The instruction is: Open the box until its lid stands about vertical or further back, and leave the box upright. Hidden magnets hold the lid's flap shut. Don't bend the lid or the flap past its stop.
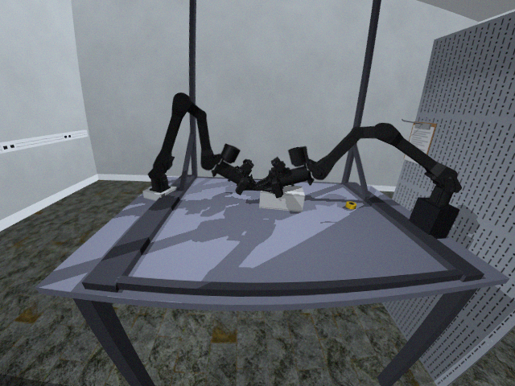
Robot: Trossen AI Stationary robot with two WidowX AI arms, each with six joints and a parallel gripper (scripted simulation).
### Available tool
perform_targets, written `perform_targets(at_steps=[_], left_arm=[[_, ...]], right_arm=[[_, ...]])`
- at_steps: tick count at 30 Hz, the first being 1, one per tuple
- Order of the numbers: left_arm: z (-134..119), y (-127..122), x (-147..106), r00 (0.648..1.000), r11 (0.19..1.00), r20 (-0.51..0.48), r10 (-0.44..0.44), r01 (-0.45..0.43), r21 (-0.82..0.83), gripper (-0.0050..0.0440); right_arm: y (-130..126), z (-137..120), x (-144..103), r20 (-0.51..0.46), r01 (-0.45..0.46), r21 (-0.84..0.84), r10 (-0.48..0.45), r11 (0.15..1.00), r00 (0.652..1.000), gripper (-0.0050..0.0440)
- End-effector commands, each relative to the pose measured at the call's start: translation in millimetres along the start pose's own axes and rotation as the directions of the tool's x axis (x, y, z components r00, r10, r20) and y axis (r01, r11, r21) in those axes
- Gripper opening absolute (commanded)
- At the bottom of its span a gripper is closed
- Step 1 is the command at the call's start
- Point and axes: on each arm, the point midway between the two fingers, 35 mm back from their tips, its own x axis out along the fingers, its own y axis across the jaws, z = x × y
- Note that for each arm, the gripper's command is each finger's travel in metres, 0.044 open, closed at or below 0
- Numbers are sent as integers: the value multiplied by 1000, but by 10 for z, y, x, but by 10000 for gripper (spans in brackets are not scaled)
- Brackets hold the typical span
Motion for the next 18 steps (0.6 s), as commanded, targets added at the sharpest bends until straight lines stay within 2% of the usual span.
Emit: perform_targets(at_steps=[1,18], left_arm=[[-307,48,35,998,1000,-62,7,-6,7,171],[-307,48,35,998,1000,-62,7,-6,7,171]], right_arm=[[7,72,-3,19,-2,5,2,1000,1000,10],[198,73,-25,21,-17,24,17,1000,1000,10]])
